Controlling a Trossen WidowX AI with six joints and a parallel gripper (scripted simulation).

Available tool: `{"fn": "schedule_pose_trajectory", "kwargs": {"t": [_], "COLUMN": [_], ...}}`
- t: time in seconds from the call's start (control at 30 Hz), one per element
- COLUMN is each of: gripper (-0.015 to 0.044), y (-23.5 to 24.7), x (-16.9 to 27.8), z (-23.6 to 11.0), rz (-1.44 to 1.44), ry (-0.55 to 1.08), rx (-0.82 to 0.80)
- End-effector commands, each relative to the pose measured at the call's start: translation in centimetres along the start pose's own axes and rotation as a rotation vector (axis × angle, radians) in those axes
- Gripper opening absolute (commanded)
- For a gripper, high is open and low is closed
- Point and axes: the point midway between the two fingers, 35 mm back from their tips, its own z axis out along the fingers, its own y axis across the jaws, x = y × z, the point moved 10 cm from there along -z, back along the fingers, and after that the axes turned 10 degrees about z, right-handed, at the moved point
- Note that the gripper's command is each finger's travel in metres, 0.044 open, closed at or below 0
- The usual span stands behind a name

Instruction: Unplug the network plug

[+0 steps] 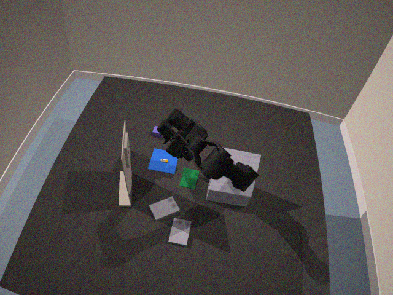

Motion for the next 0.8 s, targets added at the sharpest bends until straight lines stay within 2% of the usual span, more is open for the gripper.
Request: {"fn": "schedule_pose_trajectory", "kwargs": {"t": [0.0,0.33,0.77], "gripper": [0.0156,0.0156,0.0156], "y": [-0.3,-0.9,-4.2], "x": [-0.2,-0.1,-0.5], "z": [-0.6,-1.5,-5.3], "rz": [-0.009,0.000,-0.006], "ry": [-0.007,-0.001,0.002], "rx": [0.003,0.001,0.001]}}
